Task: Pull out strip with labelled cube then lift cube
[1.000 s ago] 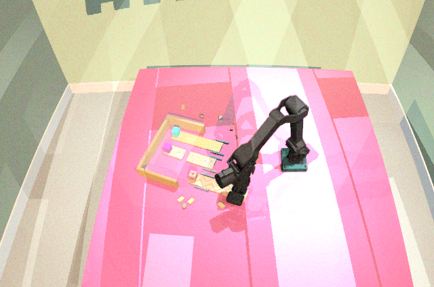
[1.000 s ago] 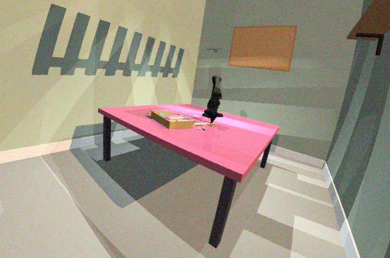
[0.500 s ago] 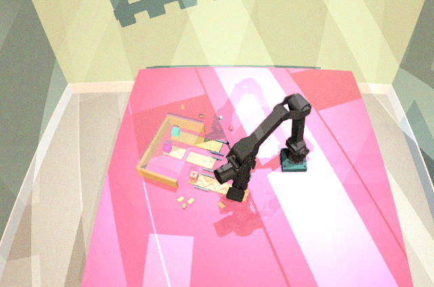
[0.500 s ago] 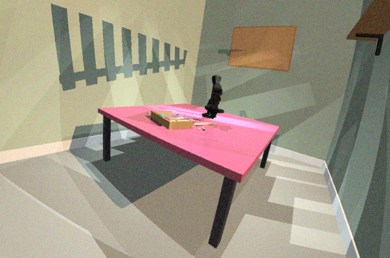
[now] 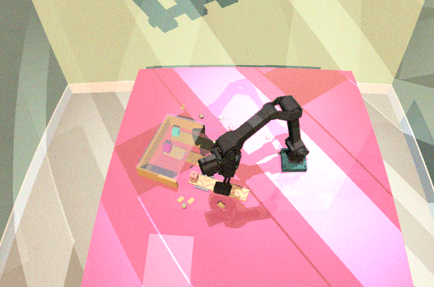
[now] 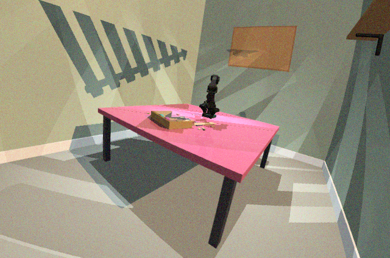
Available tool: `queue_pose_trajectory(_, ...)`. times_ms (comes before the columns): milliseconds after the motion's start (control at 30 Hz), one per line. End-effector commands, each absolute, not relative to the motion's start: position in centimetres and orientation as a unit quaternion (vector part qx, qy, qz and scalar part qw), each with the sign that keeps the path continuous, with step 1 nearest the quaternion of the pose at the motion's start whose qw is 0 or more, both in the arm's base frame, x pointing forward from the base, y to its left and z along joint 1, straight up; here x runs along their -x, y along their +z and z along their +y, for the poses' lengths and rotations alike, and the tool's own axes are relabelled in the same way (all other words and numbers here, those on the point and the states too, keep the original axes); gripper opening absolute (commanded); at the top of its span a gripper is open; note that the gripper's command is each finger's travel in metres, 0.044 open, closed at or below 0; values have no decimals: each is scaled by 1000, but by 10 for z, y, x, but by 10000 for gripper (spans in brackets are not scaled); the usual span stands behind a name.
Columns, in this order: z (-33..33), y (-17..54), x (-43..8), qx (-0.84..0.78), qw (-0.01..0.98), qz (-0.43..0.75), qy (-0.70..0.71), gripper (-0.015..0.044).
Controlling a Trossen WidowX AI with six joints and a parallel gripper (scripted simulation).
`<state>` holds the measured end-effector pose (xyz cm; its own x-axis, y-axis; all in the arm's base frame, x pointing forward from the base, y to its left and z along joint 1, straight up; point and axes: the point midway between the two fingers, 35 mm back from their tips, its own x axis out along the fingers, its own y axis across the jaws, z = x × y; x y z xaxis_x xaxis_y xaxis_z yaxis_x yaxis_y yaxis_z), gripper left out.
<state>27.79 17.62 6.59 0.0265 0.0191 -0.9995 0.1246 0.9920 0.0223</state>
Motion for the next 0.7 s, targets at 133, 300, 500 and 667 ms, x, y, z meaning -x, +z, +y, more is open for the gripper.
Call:
queue_pose_trajectory(133,169,70,-308,-50,714,697,-36,440)
queue_pose_trajectory(300,163,74,-327,-50,715,697,-36,440)
queue_pose_trajectory(500,158,78,-351,-50,715,696,-37,440)
queue_pose_trajectory(667,153,82,-371,-50,716,695,-37,440)
